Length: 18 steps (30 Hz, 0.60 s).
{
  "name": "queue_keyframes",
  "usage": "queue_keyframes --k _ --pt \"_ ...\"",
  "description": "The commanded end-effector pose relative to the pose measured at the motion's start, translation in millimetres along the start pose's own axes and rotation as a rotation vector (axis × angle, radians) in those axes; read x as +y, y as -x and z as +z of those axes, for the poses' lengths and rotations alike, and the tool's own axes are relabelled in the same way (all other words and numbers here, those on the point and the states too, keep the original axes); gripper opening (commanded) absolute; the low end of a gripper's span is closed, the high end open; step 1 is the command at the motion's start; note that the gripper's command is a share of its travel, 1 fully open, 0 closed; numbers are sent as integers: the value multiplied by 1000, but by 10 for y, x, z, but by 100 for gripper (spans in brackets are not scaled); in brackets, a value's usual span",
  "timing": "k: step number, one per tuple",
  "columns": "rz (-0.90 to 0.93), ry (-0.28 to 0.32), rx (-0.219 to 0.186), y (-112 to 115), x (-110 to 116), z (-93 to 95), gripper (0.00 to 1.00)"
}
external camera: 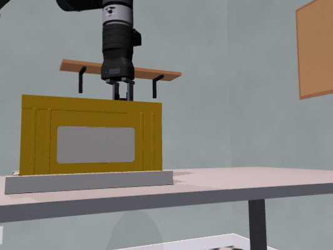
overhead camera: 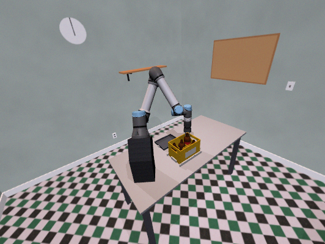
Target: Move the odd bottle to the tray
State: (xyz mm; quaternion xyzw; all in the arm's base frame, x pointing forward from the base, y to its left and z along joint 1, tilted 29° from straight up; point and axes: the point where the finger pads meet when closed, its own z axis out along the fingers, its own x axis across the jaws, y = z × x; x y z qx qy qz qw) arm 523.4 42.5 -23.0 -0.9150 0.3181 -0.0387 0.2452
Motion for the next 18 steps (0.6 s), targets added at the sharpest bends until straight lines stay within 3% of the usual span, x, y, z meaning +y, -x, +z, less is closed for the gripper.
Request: queue_keyframes --k 1,18 --pt "0 0 1 -5 -2 -17 0" --pt "0 0 1 -4 -2 -143 0"
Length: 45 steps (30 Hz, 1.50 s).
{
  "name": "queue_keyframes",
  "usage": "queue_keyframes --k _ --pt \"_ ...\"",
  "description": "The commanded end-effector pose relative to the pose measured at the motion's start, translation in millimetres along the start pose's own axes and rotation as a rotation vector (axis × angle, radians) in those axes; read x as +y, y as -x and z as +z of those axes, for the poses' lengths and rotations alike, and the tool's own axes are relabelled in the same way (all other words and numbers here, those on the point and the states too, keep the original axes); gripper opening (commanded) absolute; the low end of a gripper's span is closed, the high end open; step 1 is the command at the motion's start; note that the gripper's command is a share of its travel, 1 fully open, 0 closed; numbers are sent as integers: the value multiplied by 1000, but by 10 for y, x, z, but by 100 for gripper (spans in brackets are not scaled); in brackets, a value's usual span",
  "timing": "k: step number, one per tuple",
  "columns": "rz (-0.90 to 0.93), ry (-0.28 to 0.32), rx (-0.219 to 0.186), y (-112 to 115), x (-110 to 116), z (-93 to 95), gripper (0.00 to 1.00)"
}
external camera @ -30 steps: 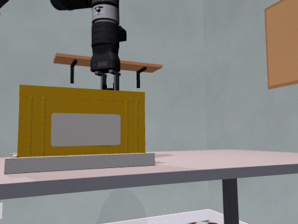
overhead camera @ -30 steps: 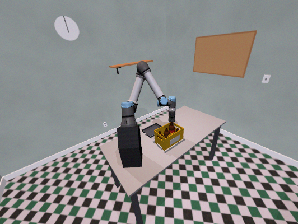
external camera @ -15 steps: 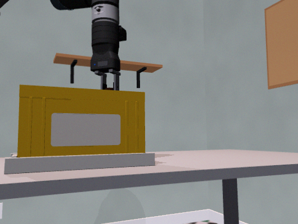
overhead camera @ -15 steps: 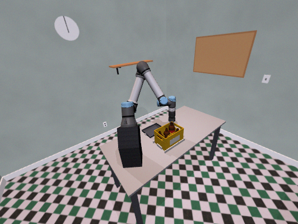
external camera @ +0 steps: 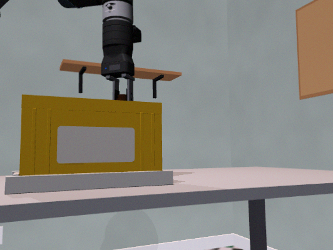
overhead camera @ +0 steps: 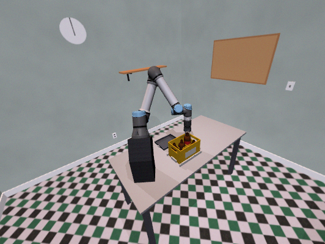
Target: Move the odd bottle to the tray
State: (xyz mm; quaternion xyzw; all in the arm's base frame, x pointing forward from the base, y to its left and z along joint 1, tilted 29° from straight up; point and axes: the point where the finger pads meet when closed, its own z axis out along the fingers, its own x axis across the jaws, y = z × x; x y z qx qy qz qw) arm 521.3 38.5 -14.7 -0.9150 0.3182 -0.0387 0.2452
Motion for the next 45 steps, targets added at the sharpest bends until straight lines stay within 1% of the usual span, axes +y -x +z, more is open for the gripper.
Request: queue_keyframes --k 1,11,24,45 --pt "0 0 1 -4 -2 -60 0" --pt "0 0 1 -4 -1 -180 0" --pt "0 0 1 -4 -1 -277 0" --pt "0 0 1 -4 -1 -305 0"
